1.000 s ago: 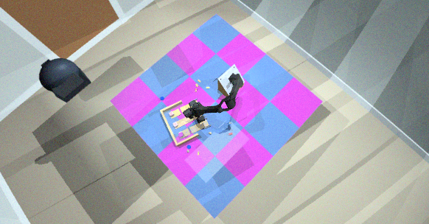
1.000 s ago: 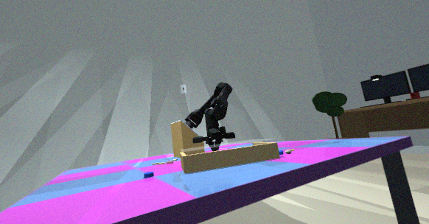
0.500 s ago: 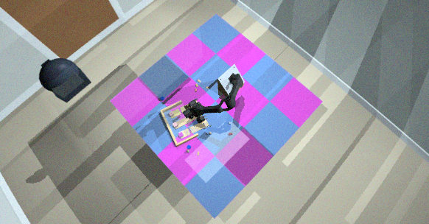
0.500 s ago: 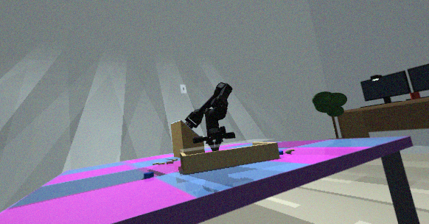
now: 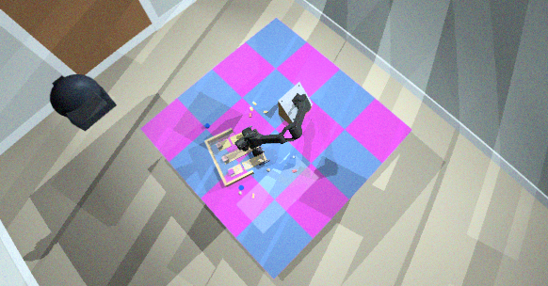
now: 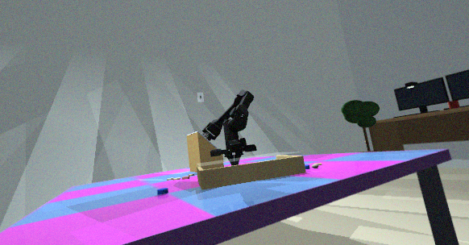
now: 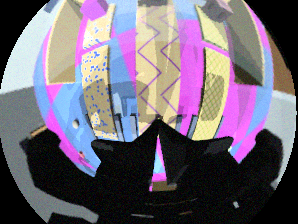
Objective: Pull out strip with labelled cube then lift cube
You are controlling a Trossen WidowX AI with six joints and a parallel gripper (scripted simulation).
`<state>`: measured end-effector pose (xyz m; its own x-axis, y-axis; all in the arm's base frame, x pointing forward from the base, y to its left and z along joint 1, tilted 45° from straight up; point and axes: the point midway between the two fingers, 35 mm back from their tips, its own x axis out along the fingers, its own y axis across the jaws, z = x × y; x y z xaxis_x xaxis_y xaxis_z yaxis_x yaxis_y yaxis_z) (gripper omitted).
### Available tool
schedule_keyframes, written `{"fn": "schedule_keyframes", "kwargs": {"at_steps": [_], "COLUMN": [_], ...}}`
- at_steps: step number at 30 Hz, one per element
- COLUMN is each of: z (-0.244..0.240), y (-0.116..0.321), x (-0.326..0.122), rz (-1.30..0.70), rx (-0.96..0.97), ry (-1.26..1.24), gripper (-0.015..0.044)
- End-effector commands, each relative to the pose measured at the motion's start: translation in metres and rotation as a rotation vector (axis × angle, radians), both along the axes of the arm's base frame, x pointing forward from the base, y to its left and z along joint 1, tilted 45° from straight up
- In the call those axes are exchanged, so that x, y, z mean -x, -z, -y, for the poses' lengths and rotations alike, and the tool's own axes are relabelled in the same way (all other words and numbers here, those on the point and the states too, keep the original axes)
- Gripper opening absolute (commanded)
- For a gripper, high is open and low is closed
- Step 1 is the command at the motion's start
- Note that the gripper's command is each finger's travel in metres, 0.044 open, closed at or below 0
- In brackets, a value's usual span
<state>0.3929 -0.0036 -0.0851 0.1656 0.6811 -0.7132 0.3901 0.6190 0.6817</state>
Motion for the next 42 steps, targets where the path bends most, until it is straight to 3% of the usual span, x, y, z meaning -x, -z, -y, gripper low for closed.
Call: {"fn": "schedule_keyframes", "kwargs": {"at_steps": [1, 42], "z": [-0.01, -0.034], "y": [0.001, -0.008], "x": [0.011, 0.067], "rz": [-0.019, -0.022], "rx": [-0.008, -0.01], "ry": [-0.011, -0.011], "gripper": [0.0, 0.0]}}
